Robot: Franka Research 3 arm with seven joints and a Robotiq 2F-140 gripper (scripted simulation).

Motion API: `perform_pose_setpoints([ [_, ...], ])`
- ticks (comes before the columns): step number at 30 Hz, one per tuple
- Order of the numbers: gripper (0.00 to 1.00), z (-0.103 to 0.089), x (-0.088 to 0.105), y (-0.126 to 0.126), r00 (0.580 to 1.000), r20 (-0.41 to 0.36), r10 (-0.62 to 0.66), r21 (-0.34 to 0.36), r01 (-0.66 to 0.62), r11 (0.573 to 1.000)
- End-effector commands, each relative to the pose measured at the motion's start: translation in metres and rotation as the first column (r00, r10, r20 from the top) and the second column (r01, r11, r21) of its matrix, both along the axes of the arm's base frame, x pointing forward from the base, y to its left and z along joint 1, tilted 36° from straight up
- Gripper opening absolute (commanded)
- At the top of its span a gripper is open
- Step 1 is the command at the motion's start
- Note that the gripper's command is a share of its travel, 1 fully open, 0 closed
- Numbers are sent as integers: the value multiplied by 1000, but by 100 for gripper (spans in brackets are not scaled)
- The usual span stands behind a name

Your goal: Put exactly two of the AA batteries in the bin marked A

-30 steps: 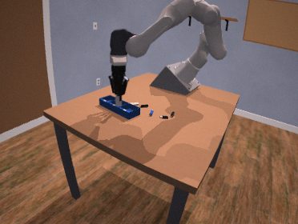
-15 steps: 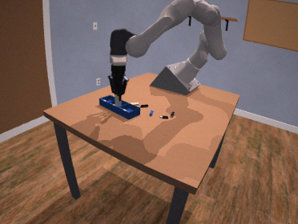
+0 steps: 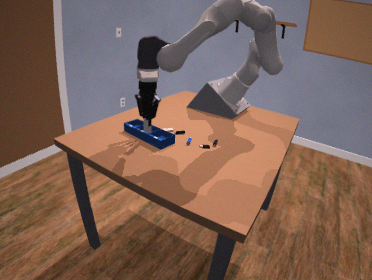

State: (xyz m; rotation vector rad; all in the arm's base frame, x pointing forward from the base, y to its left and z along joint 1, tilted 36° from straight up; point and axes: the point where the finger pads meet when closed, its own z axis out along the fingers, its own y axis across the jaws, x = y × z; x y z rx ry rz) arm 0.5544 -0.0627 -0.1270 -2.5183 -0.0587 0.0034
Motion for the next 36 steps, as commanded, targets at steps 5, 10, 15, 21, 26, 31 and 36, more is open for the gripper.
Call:
perform_pose_setpoints([
  [5,5,0,2,1,1000,5,1,1,-1,1000],
  [10,5,0,2,1,1000,5,1,1,-1,1000],
  [15,5,0,2,1,1000,5,1,1,-1,1000],
  [21,5,0,2,1,1000,5,1,1,-1,1000],
  [26,5,0,2,1,1000,5,1,1,-1,1000],
  [31,5,2,2,-1,1000,5,1,1,-1,1000],
  [36,5,8,2,-5,1000,5,1,1,-1,1000],
])
